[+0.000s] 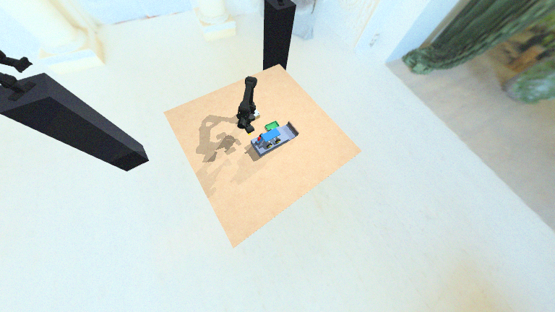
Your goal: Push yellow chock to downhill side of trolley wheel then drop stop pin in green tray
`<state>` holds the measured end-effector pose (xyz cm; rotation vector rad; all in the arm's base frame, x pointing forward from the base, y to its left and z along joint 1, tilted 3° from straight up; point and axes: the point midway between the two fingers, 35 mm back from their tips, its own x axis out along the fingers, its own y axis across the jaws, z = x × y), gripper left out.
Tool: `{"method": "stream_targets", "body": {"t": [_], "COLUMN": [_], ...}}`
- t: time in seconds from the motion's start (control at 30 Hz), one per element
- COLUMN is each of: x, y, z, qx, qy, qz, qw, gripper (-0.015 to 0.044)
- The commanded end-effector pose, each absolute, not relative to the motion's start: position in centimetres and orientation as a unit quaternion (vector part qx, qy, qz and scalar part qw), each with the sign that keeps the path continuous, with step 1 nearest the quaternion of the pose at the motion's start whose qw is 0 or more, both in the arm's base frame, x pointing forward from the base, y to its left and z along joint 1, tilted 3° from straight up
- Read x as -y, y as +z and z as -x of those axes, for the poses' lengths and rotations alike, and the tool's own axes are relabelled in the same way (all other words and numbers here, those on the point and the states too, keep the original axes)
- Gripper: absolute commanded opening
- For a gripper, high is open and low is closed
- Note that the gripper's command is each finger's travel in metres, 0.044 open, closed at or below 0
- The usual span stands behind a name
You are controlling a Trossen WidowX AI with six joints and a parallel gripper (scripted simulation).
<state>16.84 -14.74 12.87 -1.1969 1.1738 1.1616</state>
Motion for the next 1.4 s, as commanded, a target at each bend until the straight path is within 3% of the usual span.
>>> {"method": "stream_targets", "body": {"t": [0.0,0.43,1.37], "x": [14.8,14.9,14.9], "y": [14.3,15.6,15.6], "z": [-17.0,-17.0,-17.1], "qx": [-0.488,-0.498,-0.662], "qy": [0.484,0.473,0.192], "qz": [0.503,0.492,0.191], "qw": [0.524,0.535,0.699], "gripper": [0.0000,0.0000,0.0000]}}
